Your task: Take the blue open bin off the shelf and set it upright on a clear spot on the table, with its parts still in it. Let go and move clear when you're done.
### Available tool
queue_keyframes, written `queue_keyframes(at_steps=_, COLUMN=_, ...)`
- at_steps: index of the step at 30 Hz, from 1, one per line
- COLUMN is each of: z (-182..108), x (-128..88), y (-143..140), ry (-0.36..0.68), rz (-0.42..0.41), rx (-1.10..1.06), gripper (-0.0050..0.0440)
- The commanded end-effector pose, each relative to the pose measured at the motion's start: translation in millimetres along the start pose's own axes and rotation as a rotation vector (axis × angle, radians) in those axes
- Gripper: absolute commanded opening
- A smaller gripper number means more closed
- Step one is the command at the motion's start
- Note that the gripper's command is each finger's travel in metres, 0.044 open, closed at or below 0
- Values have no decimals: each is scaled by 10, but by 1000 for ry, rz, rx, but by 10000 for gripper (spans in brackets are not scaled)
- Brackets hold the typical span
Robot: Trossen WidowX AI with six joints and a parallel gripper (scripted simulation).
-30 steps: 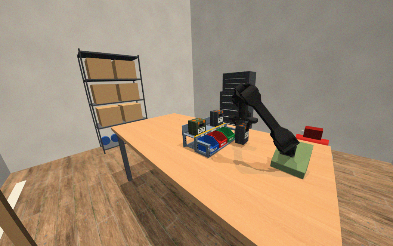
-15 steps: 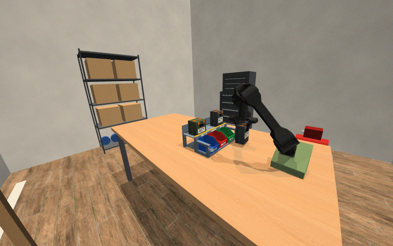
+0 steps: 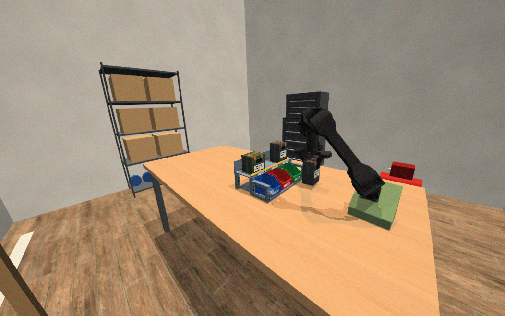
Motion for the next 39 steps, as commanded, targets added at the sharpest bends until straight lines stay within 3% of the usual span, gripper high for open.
queue_keyframes(at_steps=1, z=-20, x=-80, y=29, ry=-18, rz=19, rx=-12, gripper=0)
queue_keyframes(at_steps=5, z=-19, x=-161, y=19, ry=-31, rz=41, rx=-7, gripper=0)
queue_keyframes(at_steps=17, z=-19, x=-161, y=19, ry=-31, rz=41, rx=-7, gripper=0)
queue_keyframes(at_steps=18, z=-20, x=-80, y=29, ry=-18, rz=19, rx=-12, gripper=0)
queue_keyframes(at_steps=22, z=-19, x=-161, y=19, ry=-31, rz=41, rx=-7, gripper=0)
queue_keyframes(at_steps=34, z=-19, x=-161, y=19, ry=-31, rz=41, rx=-7, gripper=0)
queue_keyframes(at_steps=35, z=-20, x=-80, y=29, ry=-18, rz=19, rx=-12, gripper=0)
queue_keyframes(at_steps=39, z=-19, x=-161, y=19, ry=-31, rz=41, rx=-7, gripper=0)
Point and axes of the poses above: the point midway between the two fingers, 35 mm back from their tips, its own x axis out along the fingers, its own y axis across the jaws, z = x × y, the point moved 5 cm from there along -x, back along the fingers, and after that the axes turned 2 degrees about -x, right-handed, at the moved point
